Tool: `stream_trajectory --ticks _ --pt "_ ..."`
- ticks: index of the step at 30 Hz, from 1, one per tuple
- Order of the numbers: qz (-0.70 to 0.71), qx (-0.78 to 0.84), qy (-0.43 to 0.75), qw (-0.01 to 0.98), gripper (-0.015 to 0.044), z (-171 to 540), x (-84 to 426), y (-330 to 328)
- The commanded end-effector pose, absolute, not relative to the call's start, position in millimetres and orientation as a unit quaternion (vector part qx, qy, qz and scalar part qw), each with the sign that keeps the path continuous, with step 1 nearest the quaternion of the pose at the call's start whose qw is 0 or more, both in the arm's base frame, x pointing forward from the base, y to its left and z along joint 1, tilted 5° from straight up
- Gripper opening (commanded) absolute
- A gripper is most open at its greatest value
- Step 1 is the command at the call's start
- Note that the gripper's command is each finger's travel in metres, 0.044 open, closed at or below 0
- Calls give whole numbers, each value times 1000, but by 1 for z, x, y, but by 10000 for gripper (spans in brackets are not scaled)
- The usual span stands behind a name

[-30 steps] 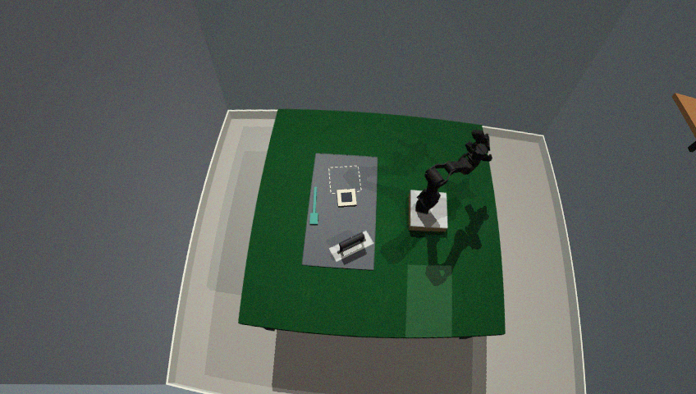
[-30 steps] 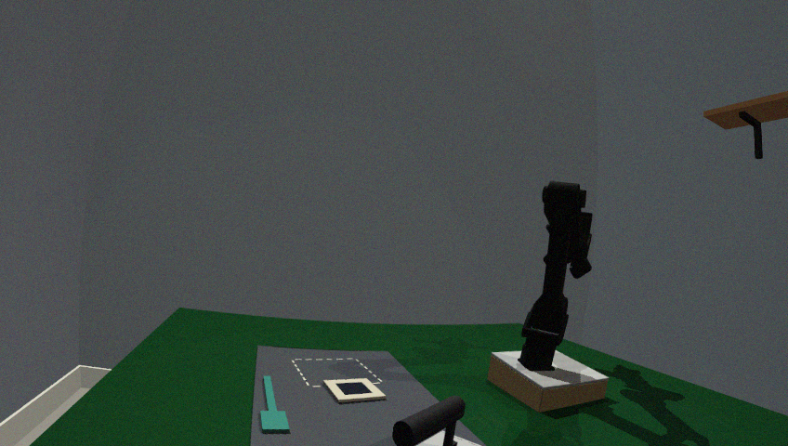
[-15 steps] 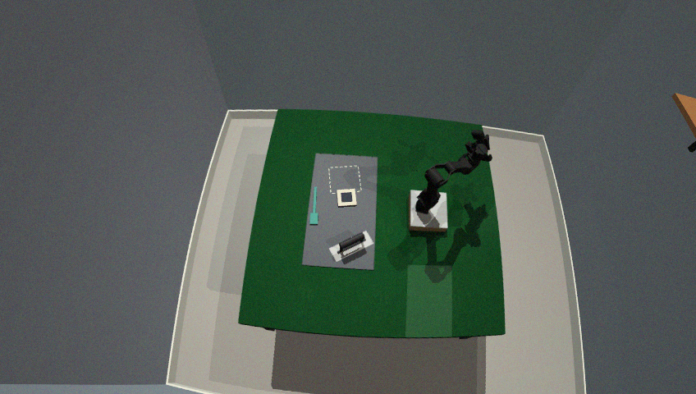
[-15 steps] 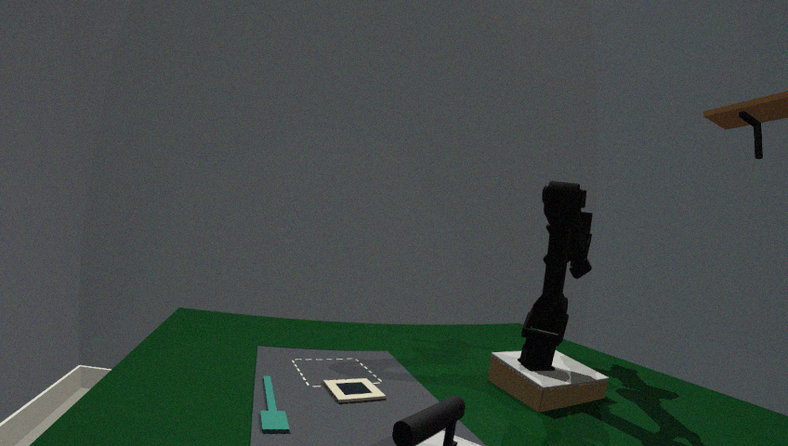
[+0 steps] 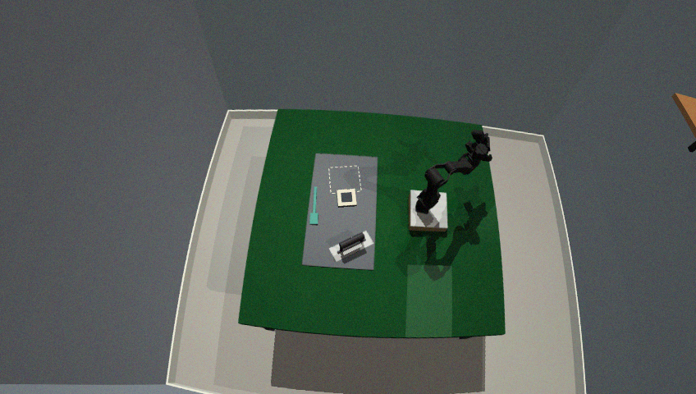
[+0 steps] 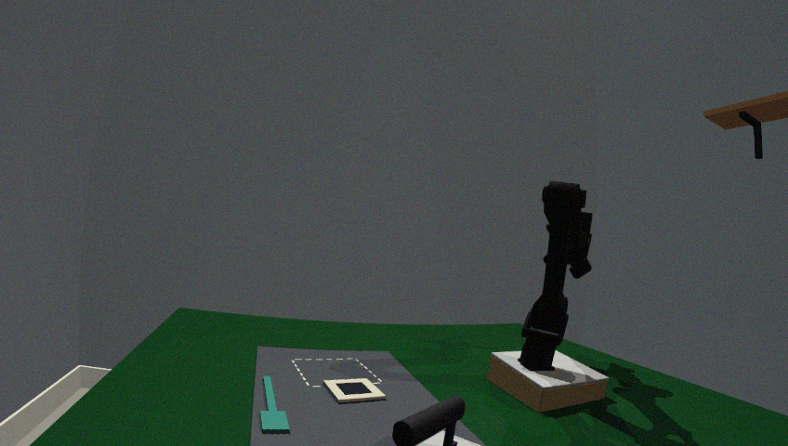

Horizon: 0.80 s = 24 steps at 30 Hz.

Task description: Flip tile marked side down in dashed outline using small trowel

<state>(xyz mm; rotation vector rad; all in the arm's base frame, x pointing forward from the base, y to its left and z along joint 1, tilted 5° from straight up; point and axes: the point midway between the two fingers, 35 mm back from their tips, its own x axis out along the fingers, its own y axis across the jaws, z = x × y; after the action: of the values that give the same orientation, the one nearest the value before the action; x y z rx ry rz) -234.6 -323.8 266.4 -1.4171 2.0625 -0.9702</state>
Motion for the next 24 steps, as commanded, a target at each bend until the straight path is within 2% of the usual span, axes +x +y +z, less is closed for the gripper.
stream_trajectory --ticks 1,9,13,24 --pt "-352 -514 748 227 100 266 -235 -324" --pt "-352 -514 748 227 100 266 -235 -324" --pt "-352 -514 748 227 0 266 -235 -324" --pt "-352 -514 748 227 0 266 -235 -324"
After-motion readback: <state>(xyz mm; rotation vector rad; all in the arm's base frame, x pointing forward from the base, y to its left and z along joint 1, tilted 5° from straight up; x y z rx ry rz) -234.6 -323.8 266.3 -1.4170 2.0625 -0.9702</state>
